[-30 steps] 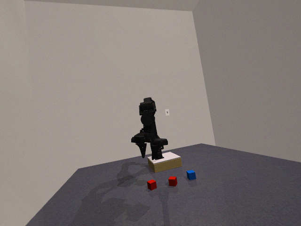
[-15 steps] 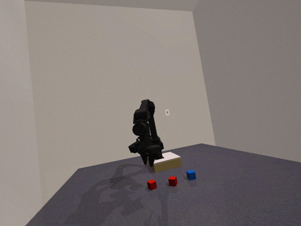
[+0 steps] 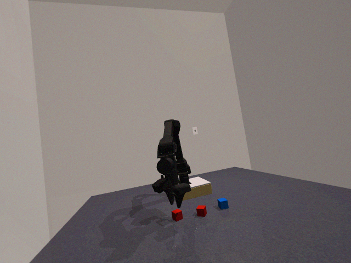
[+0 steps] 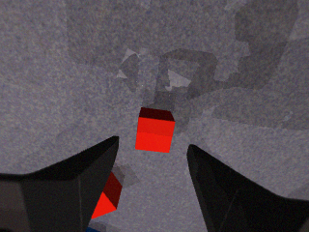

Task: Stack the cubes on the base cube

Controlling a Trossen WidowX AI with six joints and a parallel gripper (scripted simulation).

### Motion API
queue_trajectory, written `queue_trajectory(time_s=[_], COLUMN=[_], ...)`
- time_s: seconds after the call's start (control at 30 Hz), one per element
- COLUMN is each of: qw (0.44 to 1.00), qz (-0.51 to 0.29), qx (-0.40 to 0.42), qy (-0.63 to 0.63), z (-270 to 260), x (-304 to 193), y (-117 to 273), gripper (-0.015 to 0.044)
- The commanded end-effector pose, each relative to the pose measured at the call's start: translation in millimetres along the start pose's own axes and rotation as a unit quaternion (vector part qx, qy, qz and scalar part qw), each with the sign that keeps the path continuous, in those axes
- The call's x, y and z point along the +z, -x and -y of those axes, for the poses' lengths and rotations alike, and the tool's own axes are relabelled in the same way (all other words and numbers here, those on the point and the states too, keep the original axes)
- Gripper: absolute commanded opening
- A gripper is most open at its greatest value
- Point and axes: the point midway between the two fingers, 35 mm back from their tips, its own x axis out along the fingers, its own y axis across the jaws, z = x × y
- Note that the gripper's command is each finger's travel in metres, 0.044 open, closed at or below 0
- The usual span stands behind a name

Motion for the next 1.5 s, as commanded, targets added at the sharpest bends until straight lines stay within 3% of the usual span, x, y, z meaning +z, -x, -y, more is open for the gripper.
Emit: queue_trajectory(time_s=[0.0,0.73,0.93,1.47], qw=[1.000,1.000,1.000,1.000], qz=[-0.007,-0.007,-0.007,-0.007], qx=[-0.003,-0.003,-0.003,-0.003], qy=[-0.001,-0.001,-0.001,-0.001], z=[1,2,2,-3], x=[-2,-3,-3,1], y=[-7,-39,-39,-4], gripper=[0.0265,0.0265,0.0108,0.0105])
